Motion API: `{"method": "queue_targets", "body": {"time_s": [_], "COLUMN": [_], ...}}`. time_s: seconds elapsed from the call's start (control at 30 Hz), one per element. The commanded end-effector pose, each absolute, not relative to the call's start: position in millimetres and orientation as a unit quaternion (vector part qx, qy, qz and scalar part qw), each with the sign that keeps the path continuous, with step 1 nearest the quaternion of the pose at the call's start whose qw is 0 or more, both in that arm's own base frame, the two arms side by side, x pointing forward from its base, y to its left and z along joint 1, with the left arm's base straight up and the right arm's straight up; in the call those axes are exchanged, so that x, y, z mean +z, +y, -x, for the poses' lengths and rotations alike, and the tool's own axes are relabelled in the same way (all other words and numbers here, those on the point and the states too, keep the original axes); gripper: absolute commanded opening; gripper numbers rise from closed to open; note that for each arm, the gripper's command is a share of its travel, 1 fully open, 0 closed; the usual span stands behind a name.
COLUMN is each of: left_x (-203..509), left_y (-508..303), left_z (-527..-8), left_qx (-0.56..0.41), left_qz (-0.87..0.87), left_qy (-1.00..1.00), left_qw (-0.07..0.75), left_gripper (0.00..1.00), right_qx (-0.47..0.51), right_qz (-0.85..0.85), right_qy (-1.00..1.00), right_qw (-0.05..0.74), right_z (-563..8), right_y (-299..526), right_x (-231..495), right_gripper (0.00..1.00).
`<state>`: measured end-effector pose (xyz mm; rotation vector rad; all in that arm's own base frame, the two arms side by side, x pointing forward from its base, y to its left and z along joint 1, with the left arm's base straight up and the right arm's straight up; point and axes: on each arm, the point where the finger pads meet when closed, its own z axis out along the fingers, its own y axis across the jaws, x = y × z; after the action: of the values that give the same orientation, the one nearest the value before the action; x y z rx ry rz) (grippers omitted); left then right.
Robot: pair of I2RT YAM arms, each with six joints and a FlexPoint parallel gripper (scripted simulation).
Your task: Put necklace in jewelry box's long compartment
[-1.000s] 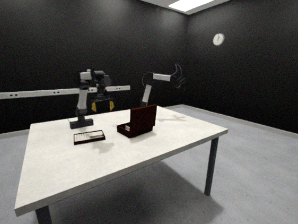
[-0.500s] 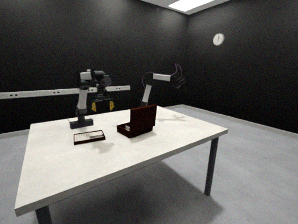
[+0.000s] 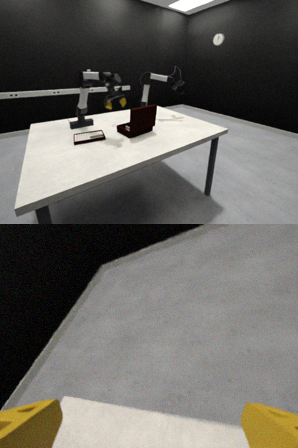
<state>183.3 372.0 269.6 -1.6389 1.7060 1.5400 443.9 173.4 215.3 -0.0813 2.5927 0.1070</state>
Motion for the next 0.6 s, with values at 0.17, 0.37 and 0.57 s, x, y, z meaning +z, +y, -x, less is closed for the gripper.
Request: {"method": "queue_targets", "body": {"time_s": [0.17, 0.37, 0.57], "left_x": [247.1, 214.4, 191.8], "left_y": [305.8, 244.7, 199.6], "left_z": [-200.2, -211.6, -221.4], "left_qx": [0.425, 0.325, 0.243], "left_qz": [0.5, 0.421, 0.355], "left_qy": [0.728, 0.821, 0.877], "left_qw": [0.198, 0.206, 0.215], "left_gripper": [1.0, 1.0, 1.0], "right_qx": [0.152, 0.214, 0.259], "right_qz": [0.202, 0.309, 0.372], "right_qy": [0.878, 0.814, 0.762], "right_qw": [0.407, 0.442, 0.462], "right_z": [-411.8, -341.7, -286.5], "right_y": [307.6, 385.6, 426.7], "right_x": [263.1, 274.0, 282.8], "right_gripper": [1.0, 1.0, 1.0]}}
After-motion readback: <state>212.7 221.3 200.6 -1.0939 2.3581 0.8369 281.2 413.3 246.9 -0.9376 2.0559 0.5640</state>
